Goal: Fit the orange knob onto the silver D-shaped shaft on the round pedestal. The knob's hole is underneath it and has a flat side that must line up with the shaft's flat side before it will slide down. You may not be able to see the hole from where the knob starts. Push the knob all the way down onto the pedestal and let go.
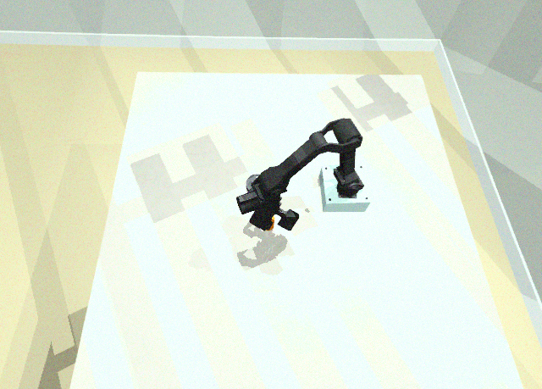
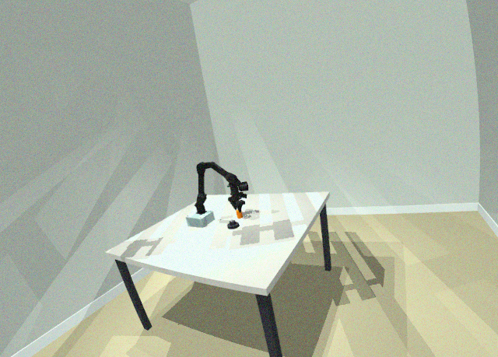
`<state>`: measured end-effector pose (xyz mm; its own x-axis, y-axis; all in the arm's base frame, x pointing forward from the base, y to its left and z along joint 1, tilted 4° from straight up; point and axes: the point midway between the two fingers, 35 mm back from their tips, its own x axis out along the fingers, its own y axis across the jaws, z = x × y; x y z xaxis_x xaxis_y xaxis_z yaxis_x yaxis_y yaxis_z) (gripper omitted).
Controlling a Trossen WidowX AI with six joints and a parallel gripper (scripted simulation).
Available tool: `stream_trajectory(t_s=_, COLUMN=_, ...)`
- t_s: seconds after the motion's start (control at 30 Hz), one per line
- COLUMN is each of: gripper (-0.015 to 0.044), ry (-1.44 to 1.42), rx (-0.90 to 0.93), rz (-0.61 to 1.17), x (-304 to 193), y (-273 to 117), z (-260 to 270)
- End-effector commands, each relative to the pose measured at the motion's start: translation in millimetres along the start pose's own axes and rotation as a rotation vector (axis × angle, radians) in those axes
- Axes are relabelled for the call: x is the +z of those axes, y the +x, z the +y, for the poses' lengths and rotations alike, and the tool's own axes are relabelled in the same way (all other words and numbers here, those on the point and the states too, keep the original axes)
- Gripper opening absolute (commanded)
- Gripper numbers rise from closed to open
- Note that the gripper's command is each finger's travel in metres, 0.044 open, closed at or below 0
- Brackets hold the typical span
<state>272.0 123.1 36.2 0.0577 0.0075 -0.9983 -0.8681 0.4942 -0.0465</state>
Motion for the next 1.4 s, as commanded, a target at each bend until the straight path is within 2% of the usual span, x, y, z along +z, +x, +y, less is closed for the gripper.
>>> stream_trajectory(t_s=0.0, gripper=0.044, ry=-0.002, rx=-0.017, rz=-0.029, x=3, y=-39, z=-2)
stream_trajectory(t_s=0.23, gripper=0.044, ry=-0.002, rx=-0.017, rz=-0.029, x=2, y=-37, z=-2)
stream_trajectory(t_s=1.37, gripper=0.044, ry=-0.002, rx=-0.017, rz=-0.028, x=6, y=23, z=-4)
